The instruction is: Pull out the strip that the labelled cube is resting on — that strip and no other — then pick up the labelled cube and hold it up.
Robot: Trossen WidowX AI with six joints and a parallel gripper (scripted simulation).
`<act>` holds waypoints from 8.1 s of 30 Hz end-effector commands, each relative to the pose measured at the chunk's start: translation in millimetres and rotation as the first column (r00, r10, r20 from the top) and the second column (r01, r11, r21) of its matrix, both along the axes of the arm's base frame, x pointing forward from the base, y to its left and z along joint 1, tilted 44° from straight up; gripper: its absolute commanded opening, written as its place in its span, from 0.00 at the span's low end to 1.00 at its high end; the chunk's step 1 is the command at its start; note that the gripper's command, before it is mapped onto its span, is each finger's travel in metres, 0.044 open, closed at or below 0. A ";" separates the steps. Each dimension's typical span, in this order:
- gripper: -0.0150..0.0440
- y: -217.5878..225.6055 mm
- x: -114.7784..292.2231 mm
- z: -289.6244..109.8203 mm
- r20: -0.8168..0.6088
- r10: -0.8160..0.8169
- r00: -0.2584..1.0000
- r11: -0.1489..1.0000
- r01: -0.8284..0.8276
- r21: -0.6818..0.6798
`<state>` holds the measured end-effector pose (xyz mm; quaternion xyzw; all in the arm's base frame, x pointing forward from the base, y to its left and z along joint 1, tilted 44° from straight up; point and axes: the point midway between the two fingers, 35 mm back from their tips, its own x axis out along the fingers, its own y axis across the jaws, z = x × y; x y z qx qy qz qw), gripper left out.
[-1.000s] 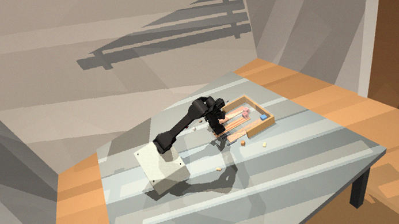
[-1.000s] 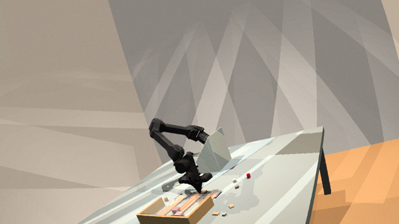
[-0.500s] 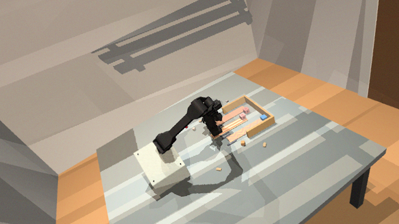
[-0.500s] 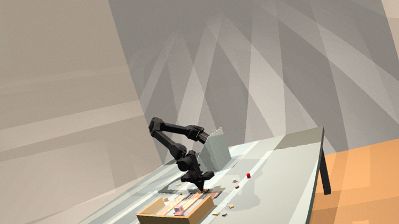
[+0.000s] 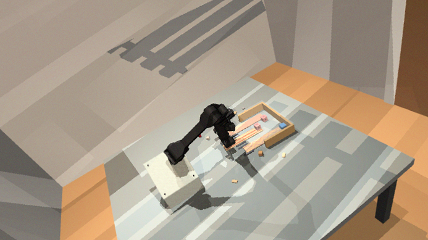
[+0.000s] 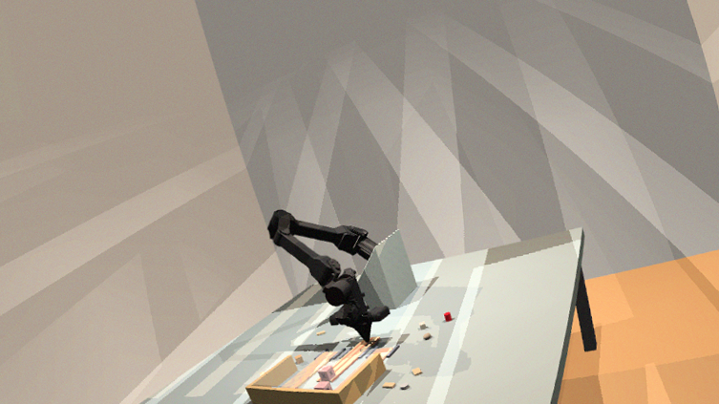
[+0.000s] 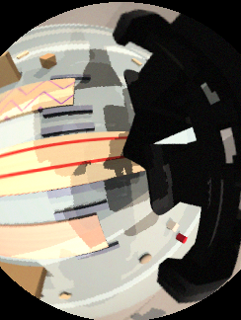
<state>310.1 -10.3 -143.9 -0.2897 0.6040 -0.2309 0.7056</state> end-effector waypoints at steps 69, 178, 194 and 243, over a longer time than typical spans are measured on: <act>0.25 -16.0 -93.8 -10.2 -0.029 -0.012 1.000 1.000 0.012 -0.007; 1.00 45.7 40.0 41.7 -0.042 0.011 0.999 1.000 -0.011 -0.007; 1.00 56.4 90.9 49.5 -0.040 0.011 0.999 1.000 -0.011 -0.007; 0.68 21.3 119.7 12.9 -0.039 0.010 0.999 1.000 -0.011 -0.009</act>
